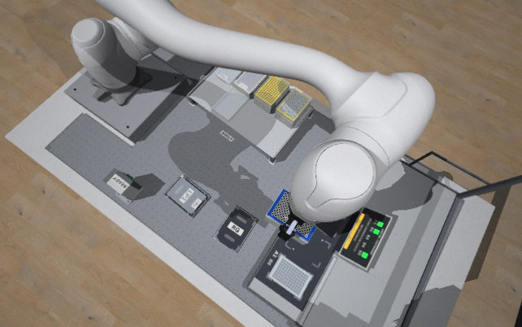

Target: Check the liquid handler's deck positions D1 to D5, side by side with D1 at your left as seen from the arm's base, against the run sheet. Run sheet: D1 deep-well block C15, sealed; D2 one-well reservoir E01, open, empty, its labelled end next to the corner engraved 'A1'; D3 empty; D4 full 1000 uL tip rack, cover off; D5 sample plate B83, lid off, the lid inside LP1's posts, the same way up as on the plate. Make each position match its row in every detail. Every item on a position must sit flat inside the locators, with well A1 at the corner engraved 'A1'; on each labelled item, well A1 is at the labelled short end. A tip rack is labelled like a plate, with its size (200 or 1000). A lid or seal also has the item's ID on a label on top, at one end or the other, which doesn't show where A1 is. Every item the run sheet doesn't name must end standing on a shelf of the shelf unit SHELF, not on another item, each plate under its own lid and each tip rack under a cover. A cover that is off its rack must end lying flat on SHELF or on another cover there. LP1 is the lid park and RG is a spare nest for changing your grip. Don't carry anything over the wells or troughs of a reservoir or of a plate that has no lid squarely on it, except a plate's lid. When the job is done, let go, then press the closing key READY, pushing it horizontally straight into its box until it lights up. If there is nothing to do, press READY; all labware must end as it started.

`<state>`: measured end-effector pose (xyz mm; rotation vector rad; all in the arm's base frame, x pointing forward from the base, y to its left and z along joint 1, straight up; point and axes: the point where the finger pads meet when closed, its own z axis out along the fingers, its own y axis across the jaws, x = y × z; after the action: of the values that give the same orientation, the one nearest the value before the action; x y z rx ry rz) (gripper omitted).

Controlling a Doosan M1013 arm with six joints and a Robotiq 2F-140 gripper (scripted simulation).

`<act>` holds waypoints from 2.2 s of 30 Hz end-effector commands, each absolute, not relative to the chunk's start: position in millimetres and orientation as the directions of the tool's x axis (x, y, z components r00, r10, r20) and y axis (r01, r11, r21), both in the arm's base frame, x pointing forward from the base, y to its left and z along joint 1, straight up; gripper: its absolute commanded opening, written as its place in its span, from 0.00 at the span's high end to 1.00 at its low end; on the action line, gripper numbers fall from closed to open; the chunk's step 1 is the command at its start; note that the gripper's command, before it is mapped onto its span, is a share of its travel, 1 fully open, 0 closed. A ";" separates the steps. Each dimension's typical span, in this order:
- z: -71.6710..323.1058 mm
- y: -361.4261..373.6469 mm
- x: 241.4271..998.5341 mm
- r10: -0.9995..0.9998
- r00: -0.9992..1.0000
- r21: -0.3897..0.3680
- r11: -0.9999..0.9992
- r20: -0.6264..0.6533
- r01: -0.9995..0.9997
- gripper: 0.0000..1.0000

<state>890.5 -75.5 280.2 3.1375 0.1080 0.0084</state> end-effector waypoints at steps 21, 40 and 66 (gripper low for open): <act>281.3 -78.0 832.0 0.069 0.998 0.003 -0.998 0.008 0.069 0.90; 281.9 -75.3 896.8 0.069 0.998 0.002 -0.998 0.008 0.069 0.90; 282.8 -70.9 999.9 0.069 0.998 0.002 -0.998 0.008 0.069 0.90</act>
<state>996.7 -70.9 280.4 3.1372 0.1081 0.0144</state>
